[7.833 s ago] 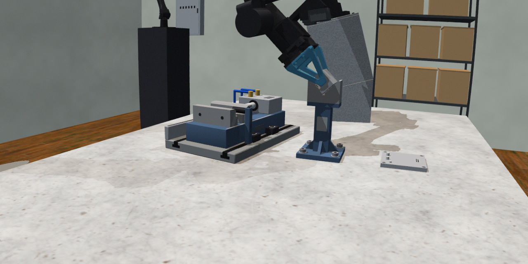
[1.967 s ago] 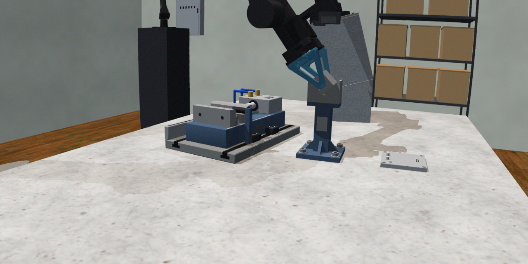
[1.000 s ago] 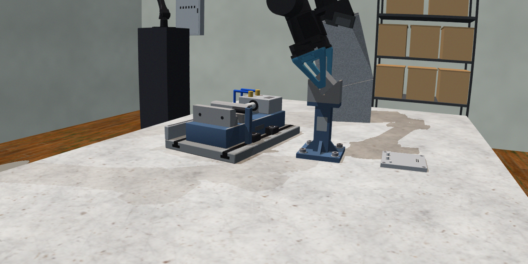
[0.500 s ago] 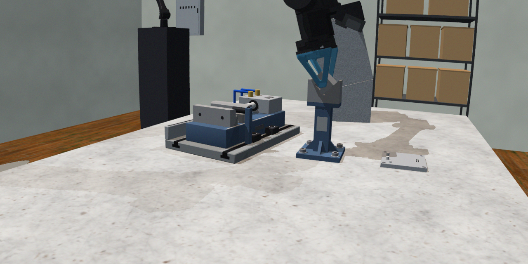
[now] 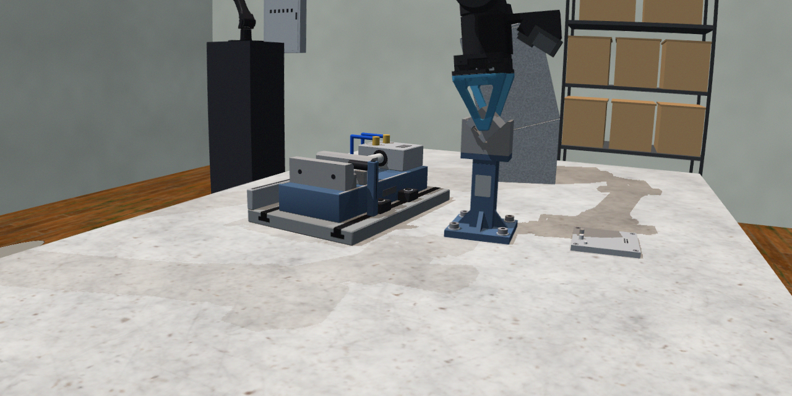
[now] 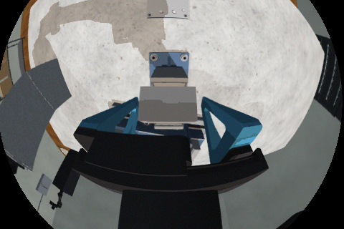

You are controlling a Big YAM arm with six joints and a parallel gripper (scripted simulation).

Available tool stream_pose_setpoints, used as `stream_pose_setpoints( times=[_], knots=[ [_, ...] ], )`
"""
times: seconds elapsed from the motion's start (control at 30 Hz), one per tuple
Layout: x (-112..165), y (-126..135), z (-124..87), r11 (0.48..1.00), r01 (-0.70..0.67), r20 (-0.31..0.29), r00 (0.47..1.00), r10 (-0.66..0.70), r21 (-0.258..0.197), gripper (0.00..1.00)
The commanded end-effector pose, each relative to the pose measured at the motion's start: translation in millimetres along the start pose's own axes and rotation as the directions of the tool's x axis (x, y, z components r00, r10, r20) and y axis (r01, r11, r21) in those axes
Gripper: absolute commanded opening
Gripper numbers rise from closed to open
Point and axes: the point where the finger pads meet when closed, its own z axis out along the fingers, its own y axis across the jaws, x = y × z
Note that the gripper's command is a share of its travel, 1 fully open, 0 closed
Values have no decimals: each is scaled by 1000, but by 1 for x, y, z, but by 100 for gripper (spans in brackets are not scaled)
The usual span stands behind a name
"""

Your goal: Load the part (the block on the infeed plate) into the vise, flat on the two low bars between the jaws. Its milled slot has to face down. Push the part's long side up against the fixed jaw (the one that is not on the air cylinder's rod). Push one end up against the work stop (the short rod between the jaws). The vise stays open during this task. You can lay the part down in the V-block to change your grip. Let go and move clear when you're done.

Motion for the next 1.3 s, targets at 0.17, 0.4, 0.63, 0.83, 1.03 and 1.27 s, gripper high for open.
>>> stream_pose_setpoints(
  times=[0.17, 0.4, 0.63, 0.83, 1.03, 1.27],
  knots=[
    [-6, -8, 0, 1000, -15, -78, 997, 15, 1, 81],
    [-7, -8, 0, 1000, -15, -162, 987, 15, 2, 81],
    [-7, -8, 0, 1000, -14, -223, 975, 15, 3, 81],
    [-7, -8, 0, 1000, -14, -293, 956, 15, 4, 81],
    [-8, -8, 0, 1000, -14, -362, 932, 14, 4, 81],
    [-8, -8, 0, 1000, -13, -417, 909, 14, 5, 81]
  ],
)
